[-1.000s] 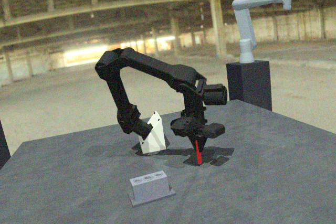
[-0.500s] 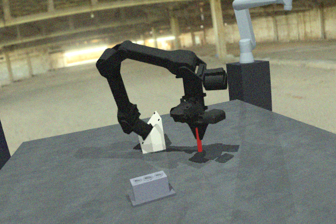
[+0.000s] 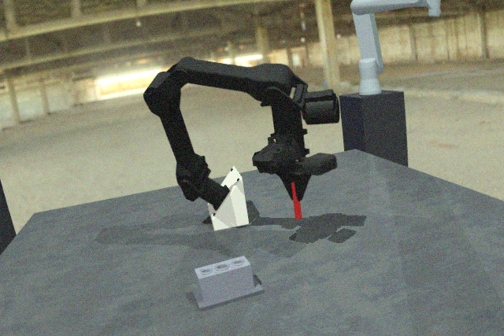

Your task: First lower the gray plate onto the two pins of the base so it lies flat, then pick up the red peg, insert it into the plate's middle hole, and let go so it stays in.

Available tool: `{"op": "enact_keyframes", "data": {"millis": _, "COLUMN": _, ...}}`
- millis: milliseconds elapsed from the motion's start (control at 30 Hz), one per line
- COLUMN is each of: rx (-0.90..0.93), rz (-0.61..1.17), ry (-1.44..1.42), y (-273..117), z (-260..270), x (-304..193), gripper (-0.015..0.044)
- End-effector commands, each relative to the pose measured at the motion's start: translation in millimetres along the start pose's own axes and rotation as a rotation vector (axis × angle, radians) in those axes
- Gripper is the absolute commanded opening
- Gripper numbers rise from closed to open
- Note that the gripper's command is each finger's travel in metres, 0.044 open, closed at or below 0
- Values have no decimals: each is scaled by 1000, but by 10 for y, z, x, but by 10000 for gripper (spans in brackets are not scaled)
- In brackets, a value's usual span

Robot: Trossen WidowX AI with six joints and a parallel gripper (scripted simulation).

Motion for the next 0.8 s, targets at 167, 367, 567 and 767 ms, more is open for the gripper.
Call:
{"op": "enact_keyframes", "data": {"millis": 167, "rx": 9, "rz": 4, "ry": -1, "y": -36, "z": 13, "x": 283, "gripper": 0}}
{"op": "enact_keyframes", "data": {"millis": 367, "rx": 12, "rz": 7, "ry": -2, "y": -51, "z": 12, "x": 459, "gripper": 0}}
{"op": "enact_keyframes", "data": {"millis": 567, "rx": 15, "rz": 8, "ry": -2, "y": -63, "z": 0, "x": 637, "gripper": 0}}
{"op": "enact_keyframes", "data": {"millis": 767, "rx": 17, "rz": 9, "ry": -2, "y": -70, "z": -20, "x": 817, "gripper": 0}}
Point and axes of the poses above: the point midway between the two fingers, 35 mm back from their tips, its own y axis out along the fingers, its own z axis across the jaws, x = y × z, the point moved 6 cm from there along -y, back along the fingers, and after that the axes turned 13 degrees about -y, right-handed, at the moved point
